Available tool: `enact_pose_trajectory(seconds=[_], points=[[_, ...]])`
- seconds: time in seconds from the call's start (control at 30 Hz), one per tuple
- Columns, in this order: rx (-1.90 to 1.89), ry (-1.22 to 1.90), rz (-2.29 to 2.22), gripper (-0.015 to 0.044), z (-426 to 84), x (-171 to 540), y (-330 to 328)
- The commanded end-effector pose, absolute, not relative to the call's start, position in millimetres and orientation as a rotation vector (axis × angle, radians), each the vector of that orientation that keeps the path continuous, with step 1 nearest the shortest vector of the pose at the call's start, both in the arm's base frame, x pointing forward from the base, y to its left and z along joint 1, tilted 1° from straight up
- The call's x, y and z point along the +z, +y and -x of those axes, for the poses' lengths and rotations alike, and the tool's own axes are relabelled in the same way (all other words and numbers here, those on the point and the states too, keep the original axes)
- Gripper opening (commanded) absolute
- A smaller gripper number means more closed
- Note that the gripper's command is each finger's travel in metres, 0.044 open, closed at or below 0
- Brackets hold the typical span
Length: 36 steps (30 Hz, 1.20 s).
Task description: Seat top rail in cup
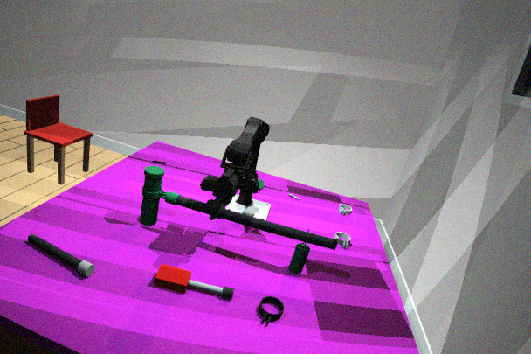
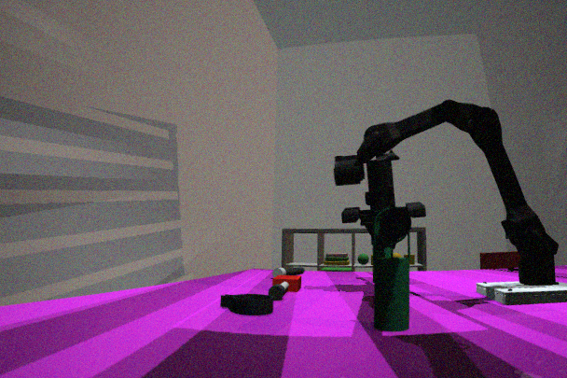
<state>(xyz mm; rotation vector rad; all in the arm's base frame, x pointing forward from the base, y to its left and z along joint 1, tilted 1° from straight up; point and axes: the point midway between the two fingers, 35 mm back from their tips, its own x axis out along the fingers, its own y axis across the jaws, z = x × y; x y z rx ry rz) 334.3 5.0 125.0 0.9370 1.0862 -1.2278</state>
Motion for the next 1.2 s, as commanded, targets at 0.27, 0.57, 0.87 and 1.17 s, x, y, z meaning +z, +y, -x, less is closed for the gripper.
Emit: enact_pose_trajectory(seconds=[0.27,0.57,0.87,1.17], points=[[-1.23,1.073,-0.93,0.0,-334.8,129.9,3.9],[-1.23,1.071,-0.929,0.0,-334.9,130.5,3.3],[-1.23,1.08,-0.933,0.0,-334.5,127.5,4.5],[-1.23,1.084,-0.934,0.0,-334.3,126.4,4.5]])
